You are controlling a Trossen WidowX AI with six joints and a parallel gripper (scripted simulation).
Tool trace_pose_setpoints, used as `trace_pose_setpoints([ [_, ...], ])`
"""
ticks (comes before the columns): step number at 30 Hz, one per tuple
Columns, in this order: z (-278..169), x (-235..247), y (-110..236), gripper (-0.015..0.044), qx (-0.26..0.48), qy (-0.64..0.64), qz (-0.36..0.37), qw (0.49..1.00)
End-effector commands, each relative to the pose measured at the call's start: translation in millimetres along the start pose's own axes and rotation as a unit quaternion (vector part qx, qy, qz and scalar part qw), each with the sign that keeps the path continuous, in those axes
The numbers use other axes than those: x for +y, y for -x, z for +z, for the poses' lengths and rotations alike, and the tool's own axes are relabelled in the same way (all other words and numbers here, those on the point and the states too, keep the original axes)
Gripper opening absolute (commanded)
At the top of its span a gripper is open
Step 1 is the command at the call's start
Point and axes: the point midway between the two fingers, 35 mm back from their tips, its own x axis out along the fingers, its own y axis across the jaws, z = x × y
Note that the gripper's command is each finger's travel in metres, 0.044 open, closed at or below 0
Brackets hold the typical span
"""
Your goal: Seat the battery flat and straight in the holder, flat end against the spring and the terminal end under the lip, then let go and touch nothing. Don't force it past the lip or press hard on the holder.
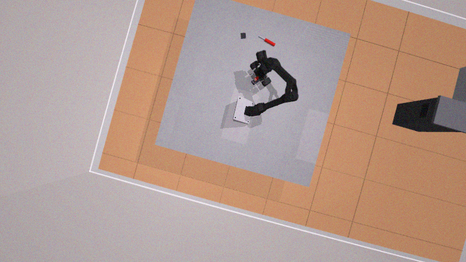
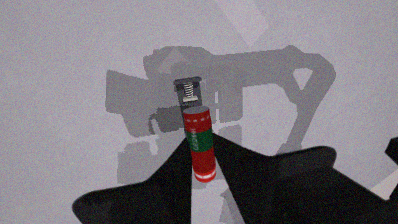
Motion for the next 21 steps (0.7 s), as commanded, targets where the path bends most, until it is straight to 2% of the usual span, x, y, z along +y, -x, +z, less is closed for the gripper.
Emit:
trace_pose_setpoints([
  [1,0.6,1.2,-10.3,0.0073,0.033,0.001,-0.001,0.999],
  [7,-1.5,1.6,-29.6,0.0073,0.096,0.005,-0.006,0.995],
  [21,1.8,2.3,-36.5,0.0073,0.145,0.008,-0.015,0.989],
])
